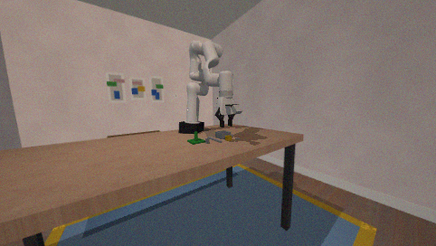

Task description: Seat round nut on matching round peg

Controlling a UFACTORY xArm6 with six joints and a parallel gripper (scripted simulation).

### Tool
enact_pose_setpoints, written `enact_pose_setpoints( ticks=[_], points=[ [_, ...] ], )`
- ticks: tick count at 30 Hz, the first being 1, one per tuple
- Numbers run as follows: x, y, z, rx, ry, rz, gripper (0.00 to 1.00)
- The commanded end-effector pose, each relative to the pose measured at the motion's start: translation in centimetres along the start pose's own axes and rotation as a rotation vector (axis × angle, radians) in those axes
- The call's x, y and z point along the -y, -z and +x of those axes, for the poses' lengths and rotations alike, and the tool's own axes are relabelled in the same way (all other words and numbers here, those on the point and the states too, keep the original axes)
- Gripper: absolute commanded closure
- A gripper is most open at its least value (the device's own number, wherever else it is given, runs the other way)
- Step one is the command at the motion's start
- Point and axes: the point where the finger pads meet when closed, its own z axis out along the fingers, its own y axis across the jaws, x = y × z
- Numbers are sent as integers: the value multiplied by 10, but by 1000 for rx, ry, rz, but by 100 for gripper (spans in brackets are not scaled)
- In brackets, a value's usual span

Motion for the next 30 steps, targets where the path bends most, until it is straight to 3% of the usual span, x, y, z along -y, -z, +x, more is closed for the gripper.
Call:
enact_pose_setpoints(
  ticks=[1, 10, 30],
  points=[
    [13, -1, -5, -17, -10, -17, 40],
    [25, -4, -13, -32, -19, -23, 40],
    [26, -4, -14, -33, -19, -23, 40]
  ],
)
